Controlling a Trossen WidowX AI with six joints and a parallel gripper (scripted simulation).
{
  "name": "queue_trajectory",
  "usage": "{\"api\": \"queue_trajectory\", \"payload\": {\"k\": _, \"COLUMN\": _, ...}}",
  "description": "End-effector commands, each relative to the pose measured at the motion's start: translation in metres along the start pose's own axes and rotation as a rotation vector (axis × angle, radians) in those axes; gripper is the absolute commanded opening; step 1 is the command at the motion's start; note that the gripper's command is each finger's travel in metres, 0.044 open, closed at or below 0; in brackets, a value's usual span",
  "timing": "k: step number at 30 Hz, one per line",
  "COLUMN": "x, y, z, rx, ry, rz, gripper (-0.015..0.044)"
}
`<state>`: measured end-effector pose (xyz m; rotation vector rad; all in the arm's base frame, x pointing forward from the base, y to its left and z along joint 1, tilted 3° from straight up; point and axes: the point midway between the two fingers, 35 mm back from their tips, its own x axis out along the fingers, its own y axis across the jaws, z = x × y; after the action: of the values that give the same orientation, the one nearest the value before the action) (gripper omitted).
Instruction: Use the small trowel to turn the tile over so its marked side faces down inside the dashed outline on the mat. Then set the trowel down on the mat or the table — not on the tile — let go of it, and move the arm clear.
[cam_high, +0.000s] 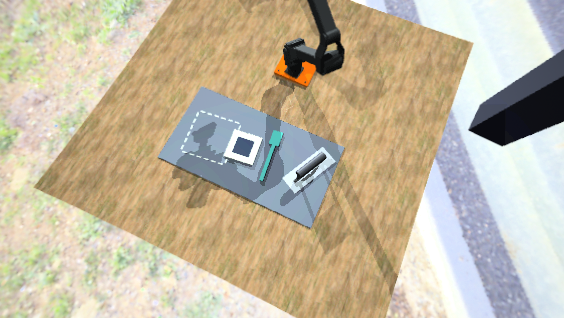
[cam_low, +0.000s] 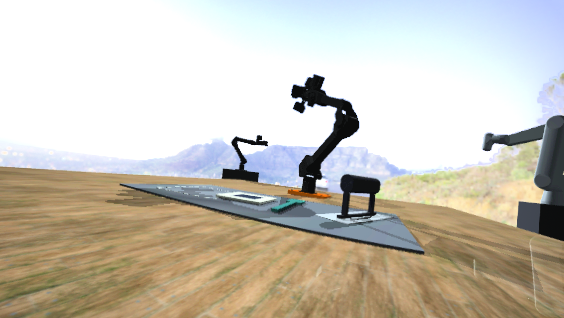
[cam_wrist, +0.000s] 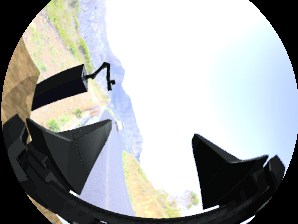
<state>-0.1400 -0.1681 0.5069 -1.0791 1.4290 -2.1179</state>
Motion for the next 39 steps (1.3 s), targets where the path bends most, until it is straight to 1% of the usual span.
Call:
{"api": "queue_trajectory", "payload": {"k": 1, "x": 0.0, "y": 0.0, "z": 0.0, "rx": 0.0, "ry": 0.0, "rz": 0.0, "gripper": 0.0374}}
{"api": "queue_trajectory", "payload": {"k": 11, "x": 0.0, "y": -0.0001, "z": 0.0, "rx": 0.0, "ry": 0.0, "rz": 0.0, "gripper": 0.0111}}
{"api": "queue_trajectory", "payload": {"k": 12, "x": 0.0, "y": -0.0001, "z": 0.0, "rx": 0.0, "ry": 0.0, "rz": 0.0, "gripper": 0.01}}
{"api": "queue_trajectory", "payload": {"k": 21, "x": 0.0, "y": 0.0, "z": 0.0, "rx": 0.0, "ry": 0.0, "rz": 0.0, "gripper": 0.01}}
{"api": "queue_trajectory", "payload": {"k": 25, "x": 0.0, "y": 0.0, "z": 0.0, "rx": 0.0, "ry": 0.0, "rz": 0.0, "gripper": 0.0}}
{"api": "queue_trajectory", "payload": {"k": 39, "x": 0.0, "y": 0.0, "z": 0.0, "rx": 0.0, "ry": 0.0, "rz": 0.0, "gripper": 0.0}}
